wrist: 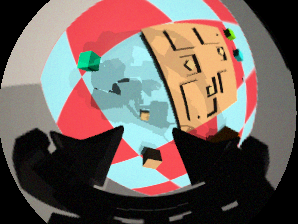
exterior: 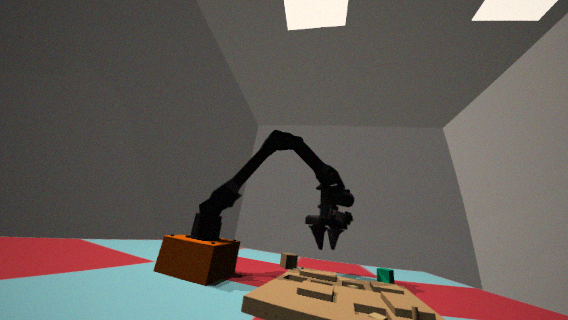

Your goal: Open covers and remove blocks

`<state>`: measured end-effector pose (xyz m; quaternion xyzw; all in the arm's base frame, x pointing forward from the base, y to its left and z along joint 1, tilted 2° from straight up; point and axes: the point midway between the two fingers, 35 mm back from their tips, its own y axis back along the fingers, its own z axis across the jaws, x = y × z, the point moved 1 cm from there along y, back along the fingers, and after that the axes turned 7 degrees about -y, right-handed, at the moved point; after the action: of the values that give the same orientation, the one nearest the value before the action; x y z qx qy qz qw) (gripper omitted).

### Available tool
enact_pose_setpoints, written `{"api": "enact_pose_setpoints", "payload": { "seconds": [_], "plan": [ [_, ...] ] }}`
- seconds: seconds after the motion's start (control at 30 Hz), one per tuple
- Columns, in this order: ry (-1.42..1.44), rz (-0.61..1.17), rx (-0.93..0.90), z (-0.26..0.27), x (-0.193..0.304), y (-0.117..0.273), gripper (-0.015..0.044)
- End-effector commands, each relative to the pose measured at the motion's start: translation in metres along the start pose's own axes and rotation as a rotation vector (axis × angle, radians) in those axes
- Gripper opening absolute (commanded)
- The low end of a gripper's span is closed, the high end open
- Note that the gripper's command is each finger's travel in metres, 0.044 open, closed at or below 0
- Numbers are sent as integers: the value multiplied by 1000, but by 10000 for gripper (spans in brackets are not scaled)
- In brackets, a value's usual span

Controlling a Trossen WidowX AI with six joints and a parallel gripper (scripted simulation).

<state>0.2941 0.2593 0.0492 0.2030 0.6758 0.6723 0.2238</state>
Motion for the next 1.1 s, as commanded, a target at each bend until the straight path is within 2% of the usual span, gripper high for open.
{"api": "enact_pose_setpoints", "payload": {
  "seconds": [0.0,0.37,1.07],
  "plan": [
    [31,3,7,-14,-14,1,282],
    [183,1,10,-62,-57,3,0],
    [482,0,20,-168,-105,0,0]
  ]
}}
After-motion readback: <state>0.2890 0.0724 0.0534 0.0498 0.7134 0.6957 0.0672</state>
